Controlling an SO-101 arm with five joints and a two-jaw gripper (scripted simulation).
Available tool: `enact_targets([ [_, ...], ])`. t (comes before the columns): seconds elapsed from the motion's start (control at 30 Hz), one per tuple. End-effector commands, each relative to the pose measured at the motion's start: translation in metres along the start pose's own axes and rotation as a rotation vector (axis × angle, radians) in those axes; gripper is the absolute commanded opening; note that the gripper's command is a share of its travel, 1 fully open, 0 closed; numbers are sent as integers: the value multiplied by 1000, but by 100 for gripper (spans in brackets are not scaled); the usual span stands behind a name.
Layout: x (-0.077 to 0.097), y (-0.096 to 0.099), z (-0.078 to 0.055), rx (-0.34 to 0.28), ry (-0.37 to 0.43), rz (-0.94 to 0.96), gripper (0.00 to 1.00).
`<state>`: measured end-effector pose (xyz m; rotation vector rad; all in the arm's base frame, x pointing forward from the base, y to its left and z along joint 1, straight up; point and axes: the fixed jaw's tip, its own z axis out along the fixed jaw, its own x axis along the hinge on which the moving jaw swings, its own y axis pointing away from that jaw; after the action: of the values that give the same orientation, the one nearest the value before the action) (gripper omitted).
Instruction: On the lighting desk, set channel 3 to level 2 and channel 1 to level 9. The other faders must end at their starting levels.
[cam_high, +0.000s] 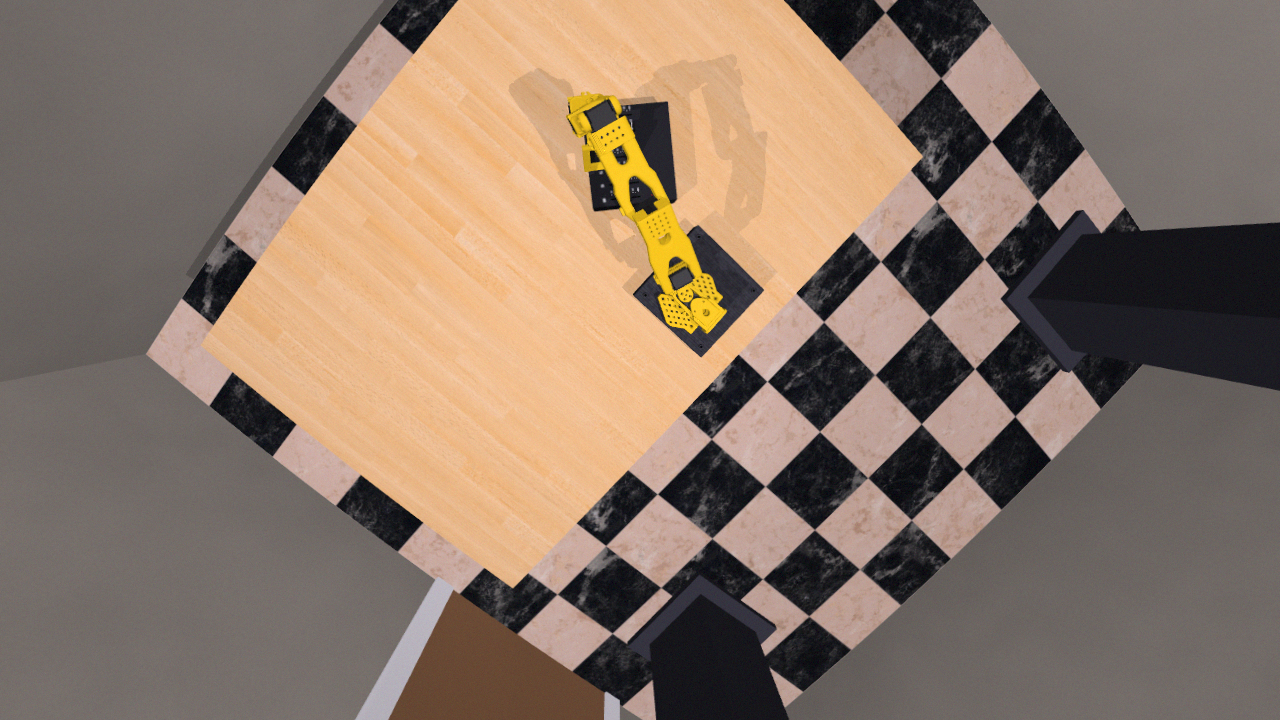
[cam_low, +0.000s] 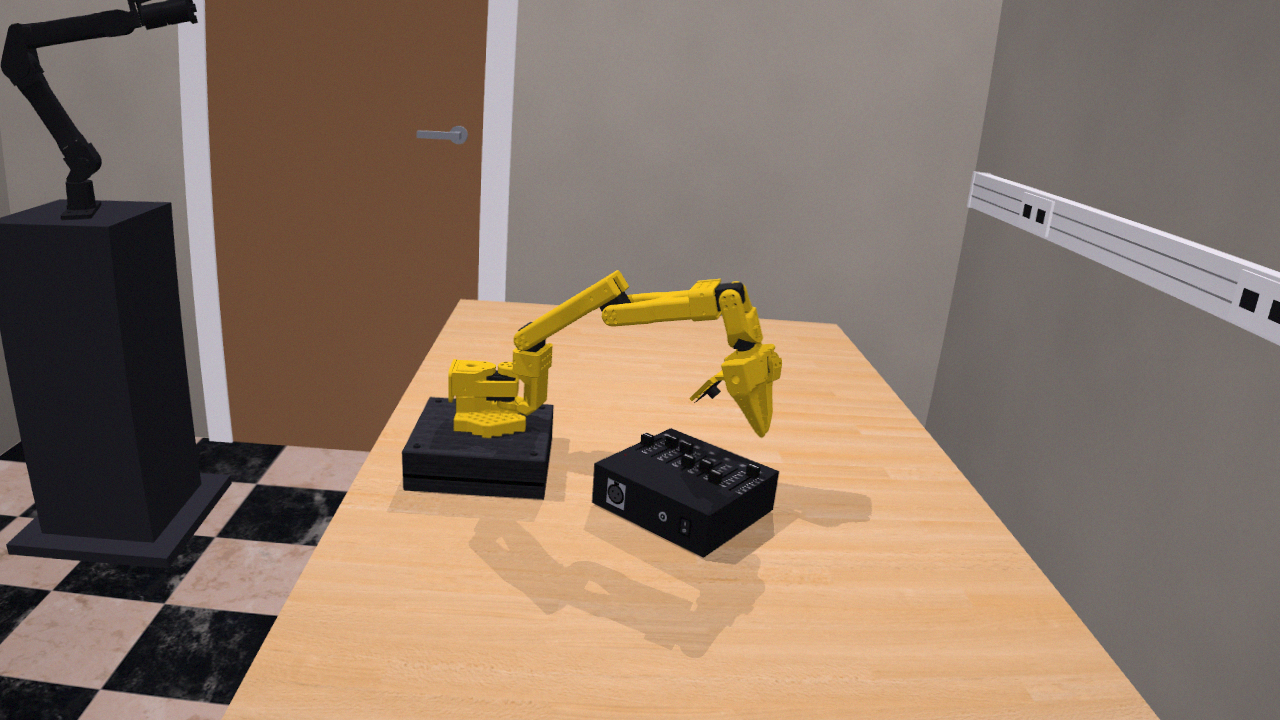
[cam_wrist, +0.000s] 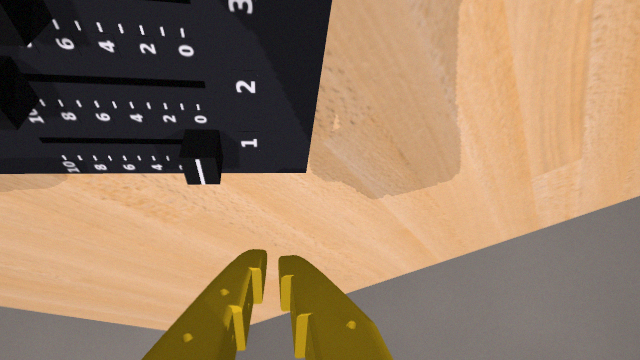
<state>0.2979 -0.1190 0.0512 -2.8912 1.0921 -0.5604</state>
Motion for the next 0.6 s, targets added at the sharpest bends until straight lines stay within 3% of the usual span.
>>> enact_targets([
  [0.0,-1,-2,3,3,-3,1,0],
  [0.57,2,-4,4,11,16,-3,0],
])
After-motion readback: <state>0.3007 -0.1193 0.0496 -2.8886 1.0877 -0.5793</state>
